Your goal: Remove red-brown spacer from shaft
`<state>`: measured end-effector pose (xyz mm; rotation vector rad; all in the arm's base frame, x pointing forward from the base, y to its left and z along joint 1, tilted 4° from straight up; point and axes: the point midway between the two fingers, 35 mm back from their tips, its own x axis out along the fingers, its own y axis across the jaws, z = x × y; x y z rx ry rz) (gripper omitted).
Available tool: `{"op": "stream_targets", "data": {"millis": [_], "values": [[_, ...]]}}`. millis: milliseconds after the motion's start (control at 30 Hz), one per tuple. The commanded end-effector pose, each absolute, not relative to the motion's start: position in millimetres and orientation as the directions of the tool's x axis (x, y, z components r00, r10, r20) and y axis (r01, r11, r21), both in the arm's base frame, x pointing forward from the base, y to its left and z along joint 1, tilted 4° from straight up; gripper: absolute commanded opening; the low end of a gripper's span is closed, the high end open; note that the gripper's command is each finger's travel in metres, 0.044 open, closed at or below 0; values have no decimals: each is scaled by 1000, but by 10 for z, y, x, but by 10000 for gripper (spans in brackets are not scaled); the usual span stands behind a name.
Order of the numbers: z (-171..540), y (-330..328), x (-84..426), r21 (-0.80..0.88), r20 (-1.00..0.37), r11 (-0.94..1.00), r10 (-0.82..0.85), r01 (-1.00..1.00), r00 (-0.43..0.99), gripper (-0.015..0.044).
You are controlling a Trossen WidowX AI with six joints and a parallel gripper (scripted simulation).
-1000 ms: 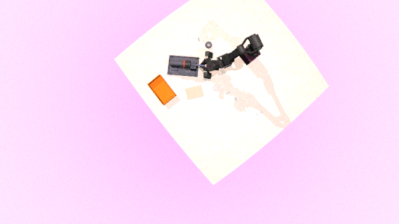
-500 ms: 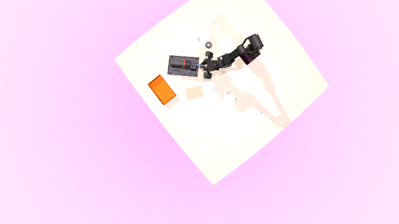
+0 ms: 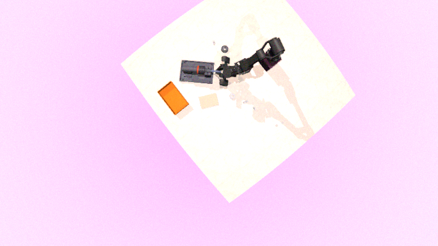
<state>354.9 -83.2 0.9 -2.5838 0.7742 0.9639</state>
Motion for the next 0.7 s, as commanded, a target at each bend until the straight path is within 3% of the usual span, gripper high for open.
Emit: {"op": "stream_targets", "data": {"millis": [0,667], "values": [[9,-830,3541,-71,-670,-816,-388,-574,634,0],[7,-817,3522,-71,-670,-816,-388,-574,634,0]]}}
